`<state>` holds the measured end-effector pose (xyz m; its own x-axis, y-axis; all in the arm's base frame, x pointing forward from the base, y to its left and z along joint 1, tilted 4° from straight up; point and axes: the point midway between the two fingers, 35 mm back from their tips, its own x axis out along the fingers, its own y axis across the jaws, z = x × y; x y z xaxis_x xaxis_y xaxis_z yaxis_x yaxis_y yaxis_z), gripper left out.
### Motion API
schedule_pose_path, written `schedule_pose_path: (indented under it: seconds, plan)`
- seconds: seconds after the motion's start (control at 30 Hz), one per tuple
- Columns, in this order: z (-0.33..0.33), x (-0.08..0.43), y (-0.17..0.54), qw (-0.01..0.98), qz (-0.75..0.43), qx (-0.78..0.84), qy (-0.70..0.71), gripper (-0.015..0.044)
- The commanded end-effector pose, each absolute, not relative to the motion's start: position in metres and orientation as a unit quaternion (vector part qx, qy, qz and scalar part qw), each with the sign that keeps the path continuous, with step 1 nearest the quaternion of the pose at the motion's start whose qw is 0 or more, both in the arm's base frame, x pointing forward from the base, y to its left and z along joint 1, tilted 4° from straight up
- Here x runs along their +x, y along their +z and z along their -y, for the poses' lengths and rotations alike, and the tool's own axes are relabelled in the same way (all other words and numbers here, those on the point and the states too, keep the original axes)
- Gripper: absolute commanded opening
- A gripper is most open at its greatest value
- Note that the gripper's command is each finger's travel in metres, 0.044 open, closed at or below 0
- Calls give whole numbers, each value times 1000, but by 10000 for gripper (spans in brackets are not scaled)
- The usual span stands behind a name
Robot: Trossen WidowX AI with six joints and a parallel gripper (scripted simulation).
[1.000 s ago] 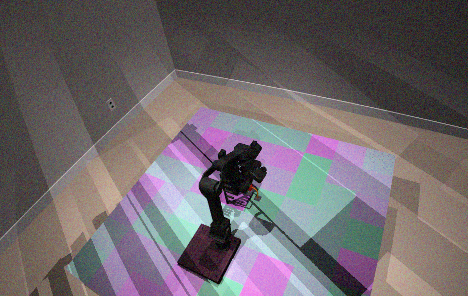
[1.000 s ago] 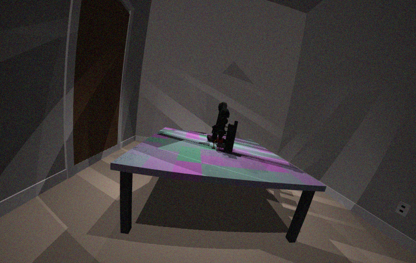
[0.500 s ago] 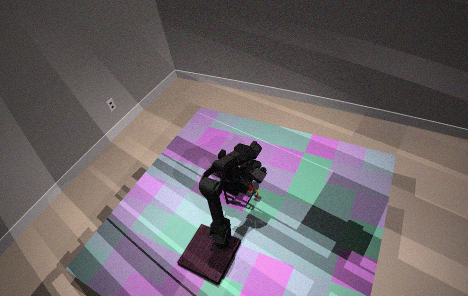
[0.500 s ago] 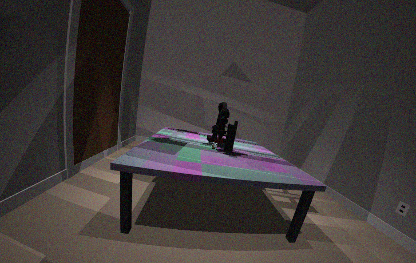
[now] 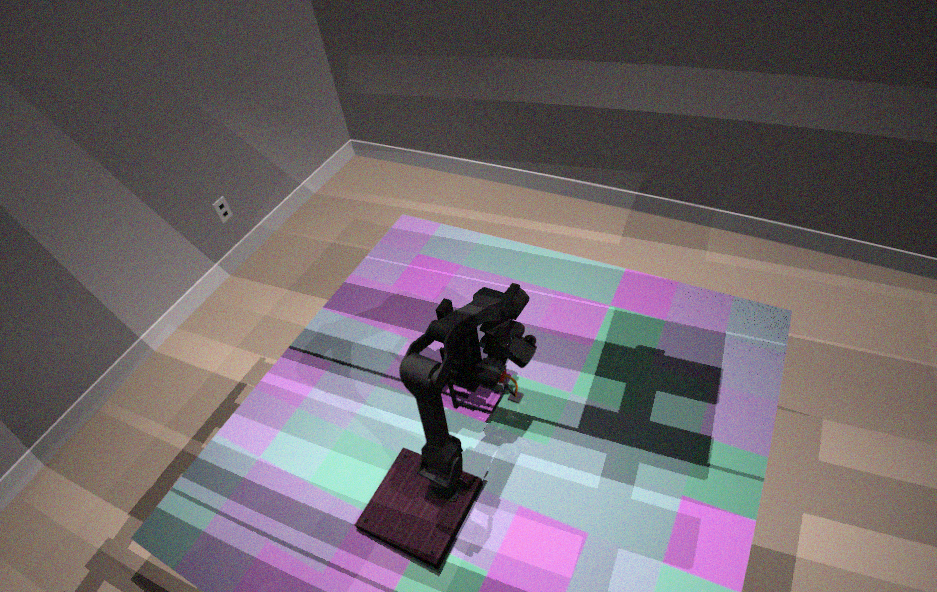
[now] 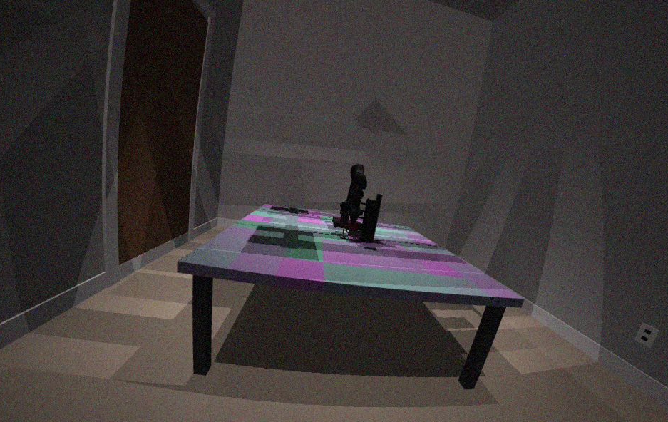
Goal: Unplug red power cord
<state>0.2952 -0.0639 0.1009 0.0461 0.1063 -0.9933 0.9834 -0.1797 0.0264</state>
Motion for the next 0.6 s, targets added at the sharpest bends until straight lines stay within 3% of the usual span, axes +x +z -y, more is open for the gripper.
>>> schedule_pose_path:
  seconds: [0.0,0.57]
  plan:
    - [88,291,101,440,-454,571,-524,0]
    - [115,282,100,440,-453,570,-526,0]
